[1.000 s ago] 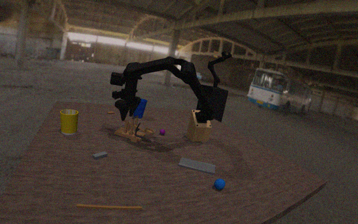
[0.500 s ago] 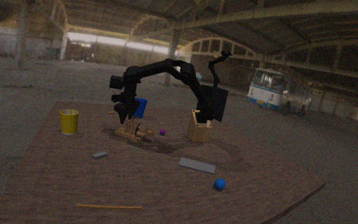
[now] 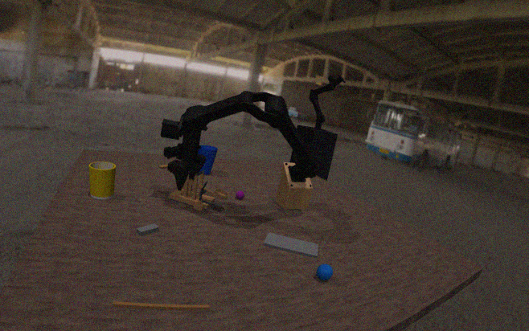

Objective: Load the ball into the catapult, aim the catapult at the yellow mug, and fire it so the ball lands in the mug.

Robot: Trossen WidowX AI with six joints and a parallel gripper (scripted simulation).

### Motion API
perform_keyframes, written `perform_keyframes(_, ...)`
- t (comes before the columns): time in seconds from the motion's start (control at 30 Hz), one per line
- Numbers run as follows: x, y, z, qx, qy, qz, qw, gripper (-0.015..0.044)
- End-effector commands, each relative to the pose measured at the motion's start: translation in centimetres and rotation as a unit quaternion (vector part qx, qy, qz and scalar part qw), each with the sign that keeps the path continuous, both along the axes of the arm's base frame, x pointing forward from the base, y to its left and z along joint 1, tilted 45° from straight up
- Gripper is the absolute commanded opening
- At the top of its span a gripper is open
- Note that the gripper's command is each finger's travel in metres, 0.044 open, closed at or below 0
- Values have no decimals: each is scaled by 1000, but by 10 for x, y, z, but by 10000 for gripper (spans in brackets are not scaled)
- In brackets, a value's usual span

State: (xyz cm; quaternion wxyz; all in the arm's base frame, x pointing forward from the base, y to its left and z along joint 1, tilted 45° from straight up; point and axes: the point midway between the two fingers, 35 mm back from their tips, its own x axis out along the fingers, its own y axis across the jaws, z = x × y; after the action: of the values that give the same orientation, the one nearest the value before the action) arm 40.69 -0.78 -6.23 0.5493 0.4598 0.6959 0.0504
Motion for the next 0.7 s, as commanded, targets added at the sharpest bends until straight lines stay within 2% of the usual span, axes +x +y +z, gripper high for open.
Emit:
perform_keyframes(0.0, -2, 8, -7, 4, 6, -1, 1000, 440)
perform_keyframes(0.23, -3, 11, -9, 4, 6, -1, 1000, 440)
perform_keyframes(0.63, -1, 8, -7, 1, 1, 1, 1000, 125)
perform_keyframes(0.67, -1, 8, -7, 1, 1, 1, 1000, 118)
